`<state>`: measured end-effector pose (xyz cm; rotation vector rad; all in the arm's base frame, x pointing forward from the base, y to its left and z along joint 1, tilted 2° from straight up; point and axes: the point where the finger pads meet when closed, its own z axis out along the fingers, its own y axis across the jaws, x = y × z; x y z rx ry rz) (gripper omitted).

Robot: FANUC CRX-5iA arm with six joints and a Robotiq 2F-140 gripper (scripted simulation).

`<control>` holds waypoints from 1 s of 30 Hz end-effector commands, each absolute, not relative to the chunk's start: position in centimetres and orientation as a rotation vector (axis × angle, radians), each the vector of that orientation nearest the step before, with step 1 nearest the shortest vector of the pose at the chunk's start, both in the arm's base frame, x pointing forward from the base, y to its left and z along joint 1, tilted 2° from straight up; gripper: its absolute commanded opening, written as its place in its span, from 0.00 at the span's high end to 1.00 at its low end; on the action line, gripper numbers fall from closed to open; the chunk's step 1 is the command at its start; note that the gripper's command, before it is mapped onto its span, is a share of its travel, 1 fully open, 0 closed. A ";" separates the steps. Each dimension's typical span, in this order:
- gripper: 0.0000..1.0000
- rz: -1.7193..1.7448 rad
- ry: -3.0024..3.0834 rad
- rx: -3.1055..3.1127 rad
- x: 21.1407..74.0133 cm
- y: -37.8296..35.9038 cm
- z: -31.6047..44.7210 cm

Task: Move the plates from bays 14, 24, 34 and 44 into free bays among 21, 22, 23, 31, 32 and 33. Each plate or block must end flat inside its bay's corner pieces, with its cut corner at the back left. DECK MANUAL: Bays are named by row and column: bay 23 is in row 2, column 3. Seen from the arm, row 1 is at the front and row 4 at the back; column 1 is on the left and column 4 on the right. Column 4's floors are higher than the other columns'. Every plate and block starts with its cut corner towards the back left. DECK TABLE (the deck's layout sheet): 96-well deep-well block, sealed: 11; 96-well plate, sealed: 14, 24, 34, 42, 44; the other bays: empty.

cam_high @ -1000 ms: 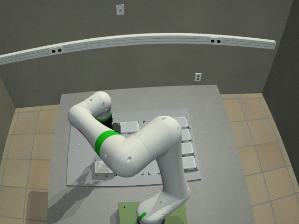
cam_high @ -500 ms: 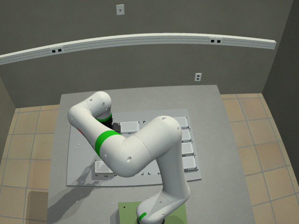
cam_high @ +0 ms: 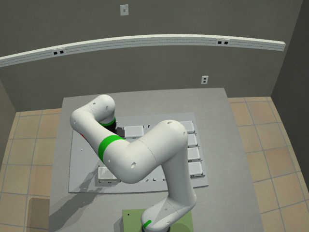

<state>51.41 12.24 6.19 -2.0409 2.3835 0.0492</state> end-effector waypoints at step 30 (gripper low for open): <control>0.00 0.047 2.382 -2.040 62.0 10.6 6.1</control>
